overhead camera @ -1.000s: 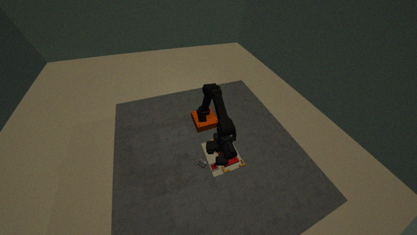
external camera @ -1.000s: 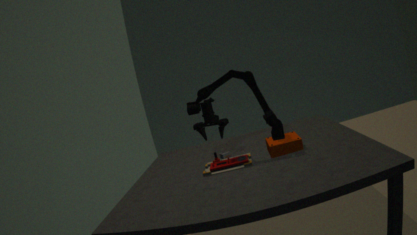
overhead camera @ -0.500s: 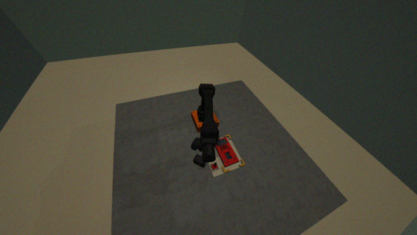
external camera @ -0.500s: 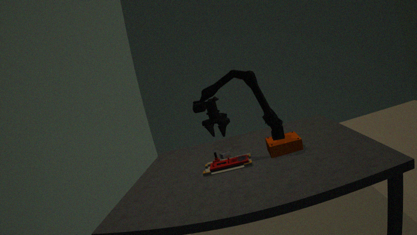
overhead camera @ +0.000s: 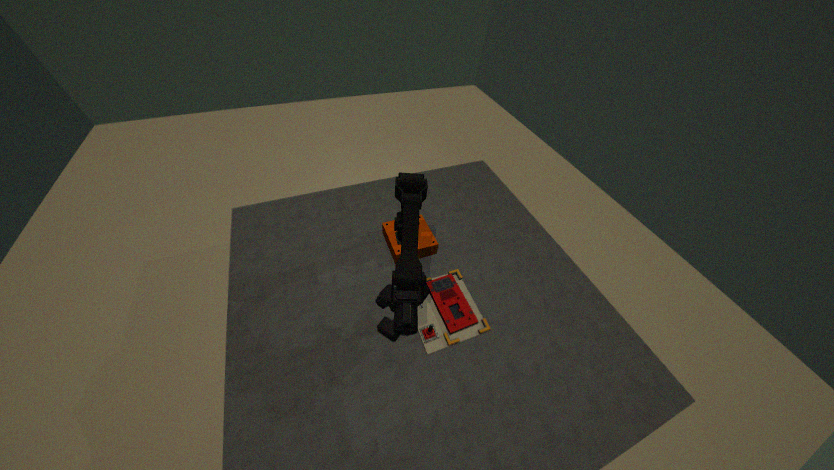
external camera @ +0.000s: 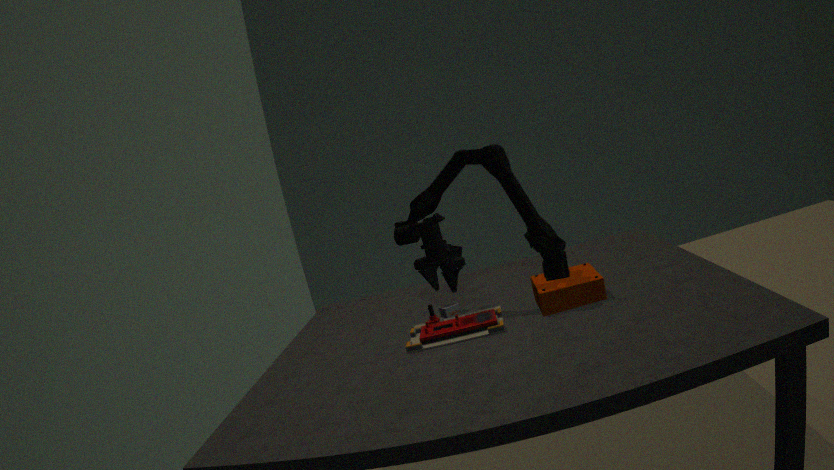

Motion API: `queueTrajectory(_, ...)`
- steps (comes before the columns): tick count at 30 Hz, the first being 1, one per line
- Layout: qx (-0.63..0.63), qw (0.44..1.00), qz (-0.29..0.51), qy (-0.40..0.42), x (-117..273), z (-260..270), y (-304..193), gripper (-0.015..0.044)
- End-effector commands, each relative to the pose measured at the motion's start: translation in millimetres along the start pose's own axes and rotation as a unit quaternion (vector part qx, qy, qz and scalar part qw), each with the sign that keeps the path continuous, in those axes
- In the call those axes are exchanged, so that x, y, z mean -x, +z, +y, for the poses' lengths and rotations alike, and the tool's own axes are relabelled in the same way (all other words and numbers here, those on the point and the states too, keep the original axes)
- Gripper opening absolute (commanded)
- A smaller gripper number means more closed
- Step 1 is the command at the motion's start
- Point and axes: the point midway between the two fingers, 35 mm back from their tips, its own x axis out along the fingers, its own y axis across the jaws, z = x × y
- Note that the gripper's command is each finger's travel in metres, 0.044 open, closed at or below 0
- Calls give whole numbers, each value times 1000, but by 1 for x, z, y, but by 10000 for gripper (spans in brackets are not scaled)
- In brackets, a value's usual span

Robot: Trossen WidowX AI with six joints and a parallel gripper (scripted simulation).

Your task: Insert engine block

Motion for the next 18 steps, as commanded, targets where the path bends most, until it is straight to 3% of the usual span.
queueTrajectory(1, -3, 1000, 2, 0, -13, -1, 0, 440)
queueTrajectory(18, -3, 1000, 2, 0, -42, -2, -3, 440)
